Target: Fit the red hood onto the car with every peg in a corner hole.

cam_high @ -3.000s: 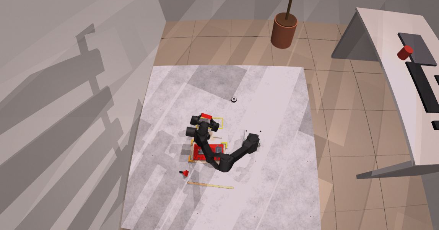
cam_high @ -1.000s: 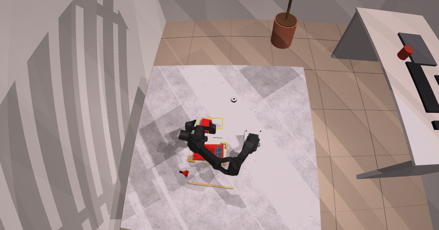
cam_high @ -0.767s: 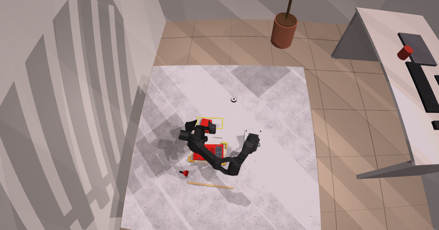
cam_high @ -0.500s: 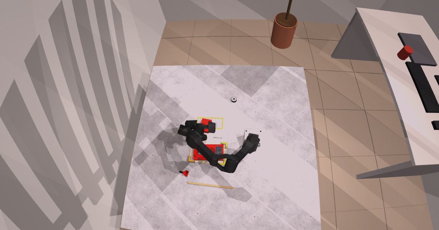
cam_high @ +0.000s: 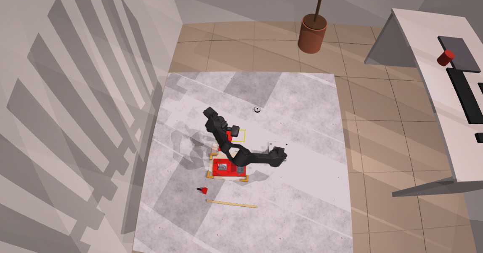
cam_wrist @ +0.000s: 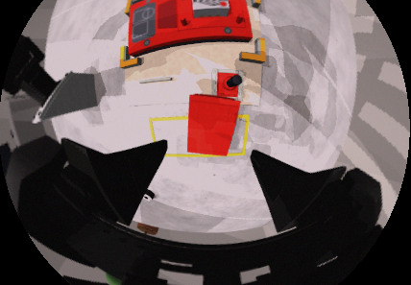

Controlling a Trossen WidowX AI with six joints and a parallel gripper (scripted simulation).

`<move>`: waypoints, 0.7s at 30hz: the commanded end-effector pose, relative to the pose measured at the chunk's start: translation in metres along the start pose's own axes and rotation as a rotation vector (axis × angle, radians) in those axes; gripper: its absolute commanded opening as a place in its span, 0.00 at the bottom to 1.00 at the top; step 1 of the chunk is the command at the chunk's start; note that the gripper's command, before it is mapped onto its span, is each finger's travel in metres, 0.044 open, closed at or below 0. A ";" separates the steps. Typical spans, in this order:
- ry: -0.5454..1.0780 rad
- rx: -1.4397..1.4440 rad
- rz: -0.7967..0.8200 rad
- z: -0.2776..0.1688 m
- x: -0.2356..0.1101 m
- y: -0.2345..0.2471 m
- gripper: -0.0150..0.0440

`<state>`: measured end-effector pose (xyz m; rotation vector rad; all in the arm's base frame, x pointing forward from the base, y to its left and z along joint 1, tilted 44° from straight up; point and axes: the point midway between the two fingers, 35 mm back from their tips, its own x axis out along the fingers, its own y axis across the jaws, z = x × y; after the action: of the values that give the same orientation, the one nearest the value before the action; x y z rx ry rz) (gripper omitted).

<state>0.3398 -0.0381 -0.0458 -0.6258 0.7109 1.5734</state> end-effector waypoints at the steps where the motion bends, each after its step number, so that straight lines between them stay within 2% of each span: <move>1: -0.029 -0.011 -0.010 0.005 0.000 -0.001 1.00; 21: -0.029 -0.011 -0.010 0.005 0.012 -0.001 1.00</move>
<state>0.3397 -0.0277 -0.0493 -0.6199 0.6779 1.5774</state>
